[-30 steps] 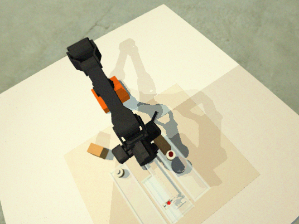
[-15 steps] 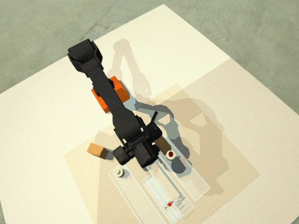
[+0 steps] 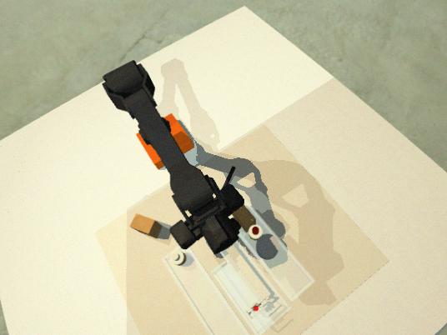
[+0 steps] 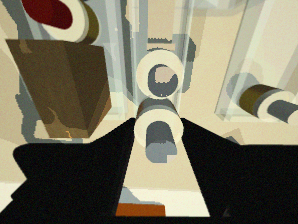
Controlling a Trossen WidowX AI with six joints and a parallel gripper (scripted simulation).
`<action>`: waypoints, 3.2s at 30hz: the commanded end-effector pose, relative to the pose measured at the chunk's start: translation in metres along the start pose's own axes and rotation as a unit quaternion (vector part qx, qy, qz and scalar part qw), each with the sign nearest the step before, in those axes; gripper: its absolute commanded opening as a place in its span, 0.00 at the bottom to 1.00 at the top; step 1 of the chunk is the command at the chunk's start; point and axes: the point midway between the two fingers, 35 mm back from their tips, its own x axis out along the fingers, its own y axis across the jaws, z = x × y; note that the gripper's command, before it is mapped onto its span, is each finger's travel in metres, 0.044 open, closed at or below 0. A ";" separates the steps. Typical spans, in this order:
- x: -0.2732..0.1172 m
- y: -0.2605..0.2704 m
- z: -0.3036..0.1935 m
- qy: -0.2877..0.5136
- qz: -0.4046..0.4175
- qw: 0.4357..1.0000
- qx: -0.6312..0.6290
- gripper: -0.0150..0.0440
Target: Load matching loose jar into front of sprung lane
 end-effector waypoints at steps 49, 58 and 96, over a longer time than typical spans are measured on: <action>-0.004 -0.001 0.019 -0.011 -0.003 1.000 0.003 0.25; -0.004 -0.001 0.020 -0.011 -0.003 1.000 0.003 0.25; 0.002 -0.001 0.022 -0.011 -0.003 1.000 0.003 0.25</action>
